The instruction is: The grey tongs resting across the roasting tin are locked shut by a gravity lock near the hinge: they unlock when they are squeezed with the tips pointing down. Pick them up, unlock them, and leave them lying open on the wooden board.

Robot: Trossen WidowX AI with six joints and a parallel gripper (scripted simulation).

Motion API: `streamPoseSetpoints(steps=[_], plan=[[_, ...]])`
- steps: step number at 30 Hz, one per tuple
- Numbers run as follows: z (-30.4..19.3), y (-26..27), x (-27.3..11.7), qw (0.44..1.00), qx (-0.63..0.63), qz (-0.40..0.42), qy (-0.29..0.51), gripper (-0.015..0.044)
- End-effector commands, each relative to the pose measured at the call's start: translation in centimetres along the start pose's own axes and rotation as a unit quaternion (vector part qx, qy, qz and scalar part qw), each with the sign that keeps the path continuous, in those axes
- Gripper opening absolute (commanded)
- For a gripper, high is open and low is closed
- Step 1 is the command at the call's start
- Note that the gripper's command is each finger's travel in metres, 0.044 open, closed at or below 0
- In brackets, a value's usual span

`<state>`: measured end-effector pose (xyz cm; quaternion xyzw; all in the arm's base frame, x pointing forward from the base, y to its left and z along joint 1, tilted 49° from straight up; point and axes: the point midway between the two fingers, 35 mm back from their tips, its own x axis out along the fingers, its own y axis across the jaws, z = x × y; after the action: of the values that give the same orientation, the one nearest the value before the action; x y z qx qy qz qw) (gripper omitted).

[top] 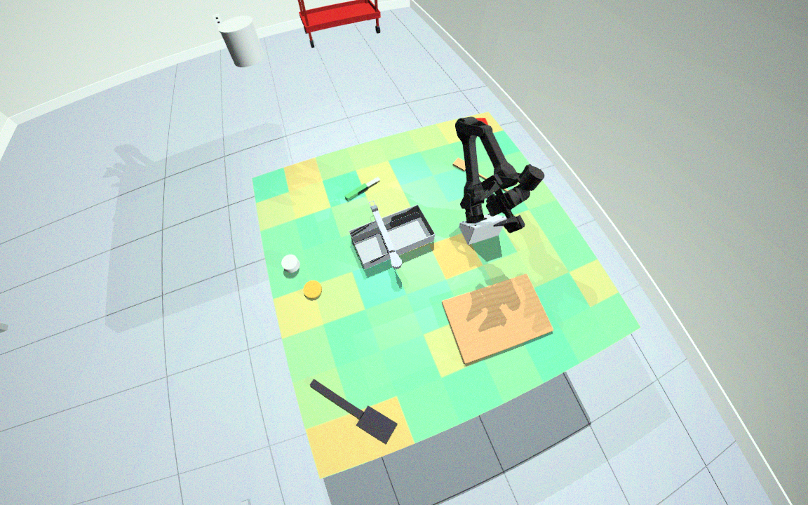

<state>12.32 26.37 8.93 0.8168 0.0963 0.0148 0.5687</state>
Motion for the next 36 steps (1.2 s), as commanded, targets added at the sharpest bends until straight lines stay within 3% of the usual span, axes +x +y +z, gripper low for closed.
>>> streamPoseSetpoints(steps=[1,6,20,29,36], plan=[[0.1,0.0,0.2,1.0,-0.002,-0.001,-0.002,0.0374],[0.8,0.2,2.3,0.999,-0.025,-0.016,-0.033,0.026],[5.2,1.5,9.5,0.977,-0.141,-0.091,-0.128,0.026],[15.1,7.2,15.6,0.902,-0.276,-0.159,-0.29,0.026],[24.3,12.1,16.6,0.82,-0.338,-0.251,-0.389,0.026]])
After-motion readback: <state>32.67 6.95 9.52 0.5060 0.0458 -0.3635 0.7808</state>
